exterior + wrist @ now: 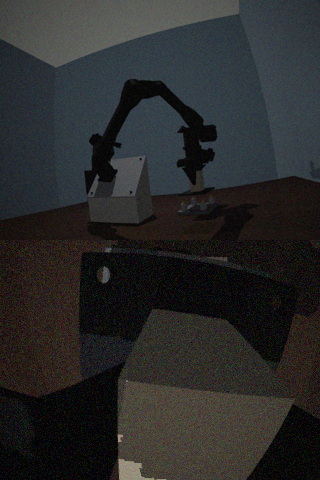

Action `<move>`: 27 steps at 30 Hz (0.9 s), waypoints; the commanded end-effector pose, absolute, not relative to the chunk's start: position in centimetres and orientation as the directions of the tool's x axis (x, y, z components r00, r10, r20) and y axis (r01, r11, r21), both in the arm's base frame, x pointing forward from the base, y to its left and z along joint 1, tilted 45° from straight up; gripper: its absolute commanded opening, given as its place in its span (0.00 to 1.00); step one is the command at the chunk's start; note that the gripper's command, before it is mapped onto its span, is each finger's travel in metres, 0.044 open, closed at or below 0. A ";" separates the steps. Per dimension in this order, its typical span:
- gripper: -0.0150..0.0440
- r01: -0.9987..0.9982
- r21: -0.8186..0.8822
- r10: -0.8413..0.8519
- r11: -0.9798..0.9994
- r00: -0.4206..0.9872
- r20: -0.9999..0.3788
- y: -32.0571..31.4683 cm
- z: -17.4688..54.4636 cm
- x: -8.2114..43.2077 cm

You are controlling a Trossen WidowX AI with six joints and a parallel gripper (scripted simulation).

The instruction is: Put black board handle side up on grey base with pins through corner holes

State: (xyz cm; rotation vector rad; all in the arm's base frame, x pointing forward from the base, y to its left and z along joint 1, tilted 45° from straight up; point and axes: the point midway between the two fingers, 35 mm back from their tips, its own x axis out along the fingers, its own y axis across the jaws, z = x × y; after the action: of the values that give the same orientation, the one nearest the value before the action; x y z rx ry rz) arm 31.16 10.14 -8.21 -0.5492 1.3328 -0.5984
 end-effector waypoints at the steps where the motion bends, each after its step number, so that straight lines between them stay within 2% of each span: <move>1: 0.25 0.077 -0.681 -0.684 0.729 0.136 -0.717 9.9 -8.4 31.0; 27: 0.25 0.086 -0.676 -0.681 0.732 0.133 -0.720 9.2 -9.1 31.3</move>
State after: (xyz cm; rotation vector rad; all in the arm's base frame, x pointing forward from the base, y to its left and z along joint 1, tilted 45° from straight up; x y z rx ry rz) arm 31.19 9.18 -9.05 -0.5510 1.3347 -0.5996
